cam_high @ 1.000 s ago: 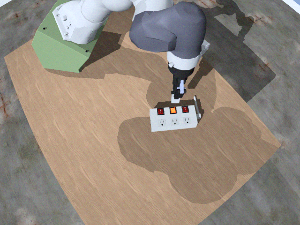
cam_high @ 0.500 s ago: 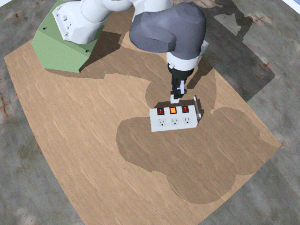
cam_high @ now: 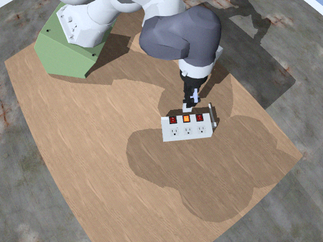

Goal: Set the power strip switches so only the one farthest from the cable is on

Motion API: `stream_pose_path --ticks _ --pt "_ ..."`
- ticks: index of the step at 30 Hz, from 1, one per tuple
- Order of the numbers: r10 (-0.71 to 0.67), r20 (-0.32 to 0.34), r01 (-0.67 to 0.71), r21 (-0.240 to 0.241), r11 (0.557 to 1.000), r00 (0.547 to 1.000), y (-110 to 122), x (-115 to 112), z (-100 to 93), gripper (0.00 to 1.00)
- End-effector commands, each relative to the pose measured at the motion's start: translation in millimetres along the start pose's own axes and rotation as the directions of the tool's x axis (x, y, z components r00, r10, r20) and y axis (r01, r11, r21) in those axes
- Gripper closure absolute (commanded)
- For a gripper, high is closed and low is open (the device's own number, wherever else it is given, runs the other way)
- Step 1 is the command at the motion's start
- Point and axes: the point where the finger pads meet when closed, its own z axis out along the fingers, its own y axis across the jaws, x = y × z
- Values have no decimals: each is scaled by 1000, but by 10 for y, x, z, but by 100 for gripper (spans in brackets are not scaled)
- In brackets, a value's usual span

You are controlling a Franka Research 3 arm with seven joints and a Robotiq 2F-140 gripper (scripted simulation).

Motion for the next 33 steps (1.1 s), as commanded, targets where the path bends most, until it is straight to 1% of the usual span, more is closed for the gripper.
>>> stream_pose_path --ticks 1,13,26,33 --pt "-1 -4 1 -5 1000 1000 19 15 32 100" --pt "-1 -4 1 -5 1000 1000 21 14 193 100" --pt "-1 -4 1 -5 1000 1000 22 13 304 100" --pt "-1 -4 1 -5 1000 1000 23 13 329 100"
